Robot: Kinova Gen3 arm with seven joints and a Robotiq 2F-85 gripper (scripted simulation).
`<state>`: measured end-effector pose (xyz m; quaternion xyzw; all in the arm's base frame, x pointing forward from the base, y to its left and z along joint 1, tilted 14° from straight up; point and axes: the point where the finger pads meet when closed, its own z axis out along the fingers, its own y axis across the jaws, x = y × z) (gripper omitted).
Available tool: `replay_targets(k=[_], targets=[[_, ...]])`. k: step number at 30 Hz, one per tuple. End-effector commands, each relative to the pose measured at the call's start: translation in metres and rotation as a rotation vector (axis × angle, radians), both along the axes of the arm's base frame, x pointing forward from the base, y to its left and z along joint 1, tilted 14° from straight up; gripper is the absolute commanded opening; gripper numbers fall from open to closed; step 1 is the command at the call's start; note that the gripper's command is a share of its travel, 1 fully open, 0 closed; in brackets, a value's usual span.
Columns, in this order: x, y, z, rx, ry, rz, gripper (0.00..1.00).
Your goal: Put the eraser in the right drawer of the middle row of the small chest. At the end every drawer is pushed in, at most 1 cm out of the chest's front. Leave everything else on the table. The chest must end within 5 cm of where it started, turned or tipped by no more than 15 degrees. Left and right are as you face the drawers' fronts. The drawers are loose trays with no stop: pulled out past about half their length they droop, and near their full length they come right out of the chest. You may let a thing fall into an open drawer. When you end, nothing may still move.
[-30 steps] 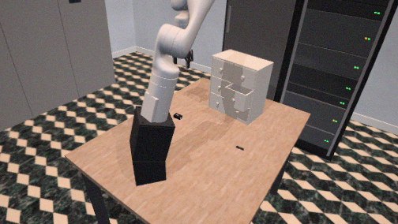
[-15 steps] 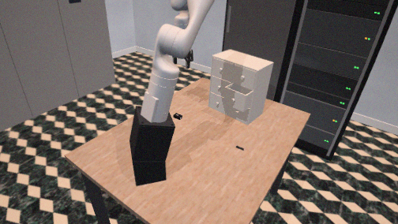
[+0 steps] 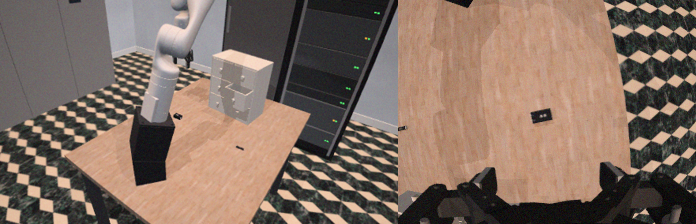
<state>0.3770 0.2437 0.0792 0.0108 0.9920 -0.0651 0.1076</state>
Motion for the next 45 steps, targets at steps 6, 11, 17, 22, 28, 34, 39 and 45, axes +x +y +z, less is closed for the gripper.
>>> replay_targets(k=[6,11,17,22,28,34,39,45], targets=[[-0.028,-0.009,-0.014,-0.002,-0.011,0.001,1.0],[-0.068,-0.025,-0.031,-0.001,-0.007,0.002,1.0],[-0.085,-0.032,-0.036,0.001,-0.001,0.001,1.0],[-0.085,-0.032,-0.036,0.001,-0.001,0.001,1.0],[-0.085,-0.033,-0.037,0.0,-0.005,0.001,1.0],[-0.084,-0.033,-0.037,-0.002,-0.013,0.001,1.0],[-0.082,-0.034,-0.038,-0.004,-0.03,0.002,1.0],[-0.079,-0.034,-0.04,-0.007,-0.063,0.005,1.0]])
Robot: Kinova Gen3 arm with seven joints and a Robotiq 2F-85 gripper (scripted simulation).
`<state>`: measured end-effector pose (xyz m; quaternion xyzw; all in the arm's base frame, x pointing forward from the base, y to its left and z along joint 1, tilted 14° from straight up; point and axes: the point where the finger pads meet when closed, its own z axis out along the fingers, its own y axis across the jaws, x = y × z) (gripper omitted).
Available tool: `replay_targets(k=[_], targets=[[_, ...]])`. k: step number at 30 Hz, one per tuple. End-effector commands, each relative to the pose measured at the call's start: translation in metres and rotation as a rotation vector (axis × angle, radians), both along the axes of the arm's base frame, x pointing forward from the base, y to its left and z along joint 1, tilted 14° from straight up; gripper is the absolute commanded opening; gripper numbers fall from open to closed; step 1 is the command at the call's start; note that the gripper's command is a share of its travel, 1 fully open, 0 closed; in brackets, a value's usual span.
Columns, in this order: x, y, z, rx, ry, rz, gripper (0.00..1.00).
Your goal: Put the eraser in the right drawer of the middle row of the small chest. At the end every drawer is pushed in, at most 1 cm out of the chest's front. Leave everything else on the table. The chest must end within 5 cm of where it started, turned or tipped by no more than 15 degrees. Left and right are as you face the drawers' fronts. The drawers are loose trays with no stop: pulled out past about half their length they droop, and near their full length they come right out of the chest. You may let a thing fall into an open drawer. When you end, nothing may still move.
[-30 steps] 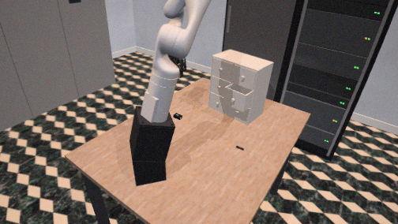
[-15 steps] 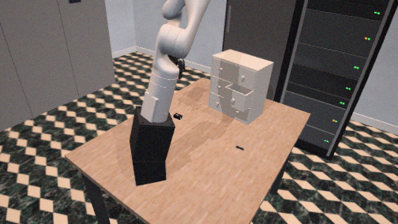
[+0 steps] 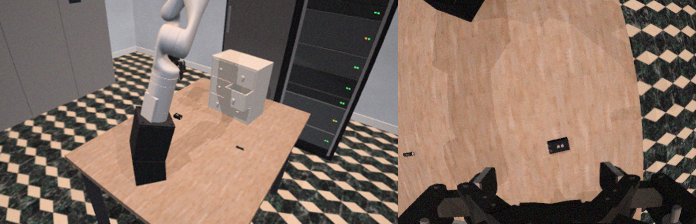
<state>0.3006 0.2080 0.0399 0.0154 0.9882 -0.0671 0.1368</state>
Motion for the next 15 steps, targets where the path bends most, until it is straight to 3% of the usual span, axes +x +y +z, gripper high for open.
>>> replay_targets(k=[1,15], targets=[[-0.0025,0.0014,-0.0011,-0.004,-0.004,0.011,1.0],[0.0051,0.0001,-0.0067,-0.01,-0.104,0.025,1.0]])
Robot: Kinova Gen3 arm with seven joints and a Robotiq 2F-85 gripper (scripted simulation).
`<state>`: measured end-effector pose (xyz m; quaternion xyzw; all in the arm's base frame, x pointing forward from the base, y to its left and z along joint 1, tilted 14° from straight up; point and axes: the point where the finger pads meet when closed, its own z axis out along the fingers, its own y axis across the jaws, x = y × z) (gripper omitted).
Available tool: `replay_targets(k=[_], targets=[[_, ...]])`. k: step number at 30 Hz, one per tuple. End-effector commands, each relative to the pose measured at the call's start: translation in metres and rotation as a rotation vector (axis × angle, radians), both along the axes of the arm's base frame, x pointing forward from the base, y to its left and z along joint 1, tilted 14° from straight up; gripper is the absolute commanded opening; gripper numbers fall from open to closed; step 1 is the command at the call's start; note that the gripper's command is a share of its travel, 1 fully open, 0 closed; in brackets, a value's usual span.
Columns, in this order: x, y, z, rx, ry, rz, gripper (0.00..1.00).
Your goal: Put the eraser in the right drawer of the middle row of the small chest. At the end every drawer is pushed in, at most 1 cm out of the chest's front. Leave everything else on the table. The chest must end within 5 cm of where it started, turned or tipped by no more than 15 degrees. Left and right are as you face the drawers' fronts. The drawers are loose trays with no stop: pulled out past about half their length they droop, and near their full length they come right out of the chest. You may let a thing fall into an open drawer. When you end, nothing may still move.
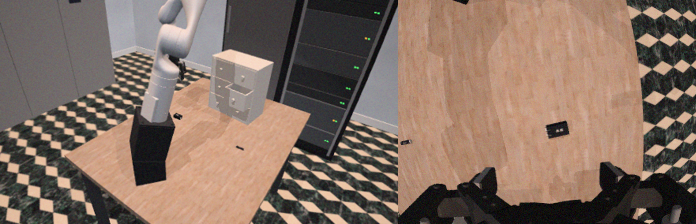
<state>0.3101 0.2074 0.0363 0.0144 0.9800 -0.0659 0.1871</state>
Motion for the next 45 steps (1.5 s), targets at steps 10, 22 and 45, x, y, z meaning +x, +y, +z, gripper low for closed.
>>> replay_targets(k=[10,22,45], targets=[[0.002,0.0,-0.008,-0.013,-0.08,0.025,1.0],[0.012,-0.003,-0.017,-0.023,-0.211,0.041,1.0],[0.051,-0.006,-0.05,-0.034,-0.686,0.101,1.0]])
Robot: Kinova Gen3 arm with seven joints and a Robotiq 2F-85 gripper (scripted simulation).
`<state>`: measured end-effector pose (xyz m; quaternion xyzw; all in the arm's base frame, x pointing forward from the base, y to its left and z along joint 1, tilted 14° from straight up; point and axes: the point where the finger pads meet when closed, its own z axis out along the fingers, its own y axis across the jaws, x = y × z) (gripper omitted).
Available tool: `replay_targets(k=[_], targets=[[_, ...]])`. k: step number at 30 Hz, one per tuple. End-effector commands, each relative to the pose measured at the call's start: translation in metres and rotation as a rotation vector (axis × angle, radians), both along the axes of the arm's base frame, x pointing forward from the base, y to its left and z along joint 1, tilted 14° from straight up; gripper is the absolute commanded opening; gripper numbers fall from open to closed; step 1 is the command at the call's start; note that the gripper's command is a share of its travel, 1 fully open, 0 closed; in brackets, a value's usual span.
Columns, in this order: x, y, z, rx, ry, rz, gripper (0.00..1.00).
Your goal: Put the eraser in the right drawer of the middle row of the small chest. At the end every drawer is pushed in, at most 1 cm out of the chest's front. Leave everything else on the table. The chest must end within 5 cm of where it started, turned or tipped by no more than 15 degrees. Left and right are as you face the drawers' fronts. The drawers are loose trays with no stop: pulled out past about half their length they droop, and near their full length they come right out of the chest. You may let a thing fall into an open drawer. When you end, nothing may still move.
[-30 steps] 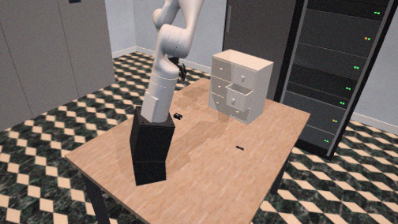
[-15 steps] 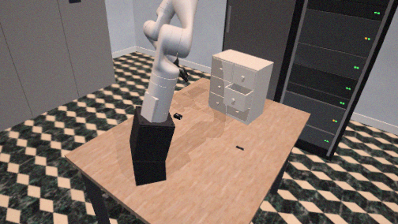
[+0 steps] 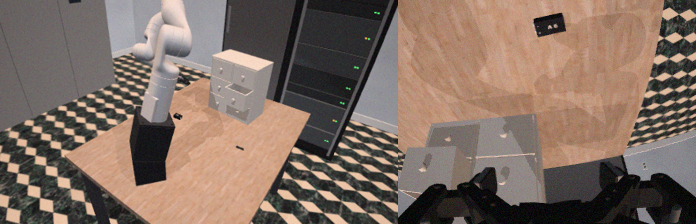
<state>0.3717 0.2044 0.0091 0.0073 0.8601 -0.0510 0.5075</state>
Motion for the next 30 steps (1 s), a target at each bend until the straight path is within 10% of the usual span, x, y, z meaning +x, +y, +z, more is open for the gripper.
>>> replay_targets(k=[1,30], targets=[[-0.008,-0.003,-0.024,-0.048,-0.027,0.029,1.0],[0.019,-0.007,-0.046,-0.064,-0.364,0.067,1.0]])
